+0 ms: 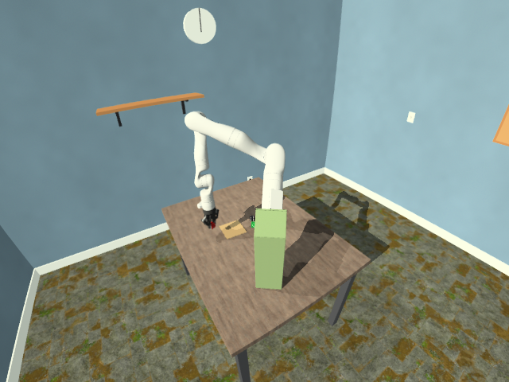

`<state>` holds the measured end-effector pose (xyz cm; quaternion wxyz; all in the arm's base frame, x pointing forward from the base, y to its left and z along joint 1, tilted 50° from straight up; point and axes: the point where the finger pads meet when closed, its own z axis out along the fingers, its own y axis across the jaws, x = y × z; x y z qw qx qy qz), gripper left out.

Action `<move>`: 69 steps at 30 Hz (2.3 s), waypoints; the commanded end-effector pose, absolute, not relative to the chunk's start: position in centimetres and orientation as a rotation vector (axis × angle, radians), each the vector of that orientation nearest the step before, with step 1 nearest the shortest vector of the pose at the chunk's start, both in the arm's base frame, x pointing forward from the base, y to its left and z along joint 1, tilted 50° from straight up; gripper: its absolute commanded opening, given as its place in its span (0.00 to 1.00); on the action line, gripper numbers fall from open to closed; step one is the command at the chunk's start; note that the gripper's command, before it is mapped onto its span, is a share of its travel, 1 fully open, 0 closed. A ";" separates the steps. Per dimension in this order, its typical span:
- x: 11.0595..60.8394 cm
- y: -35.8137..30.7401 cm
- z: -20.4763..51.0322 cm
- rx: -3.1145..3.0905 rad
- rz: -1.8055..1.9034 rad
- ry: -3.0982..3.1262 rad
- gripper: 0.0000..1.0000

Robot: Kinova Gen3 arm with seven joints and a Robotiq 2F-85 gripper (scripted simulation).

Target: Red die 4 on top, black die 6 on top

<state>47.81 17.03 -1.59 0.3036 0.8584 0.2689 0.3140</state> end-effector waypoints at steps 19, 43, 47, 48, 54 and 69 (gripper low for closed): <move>47.9 17.5 -1.5 2.231 1.057 0.790 0.26; 47.9 17.5 -1.8 2.060 1.519 0.943 0.26; 47.7 17.6 -1.8 2.016 1.612 0.977 0.26; 47.8 17.5 -1.8 2.001 1.638 0.982 0.26; 47.7 17.5 -1.9 1.923 1.773 1.025 0.26; 47.8 17.4 -2.0 1.764 2.008 1.089 0.26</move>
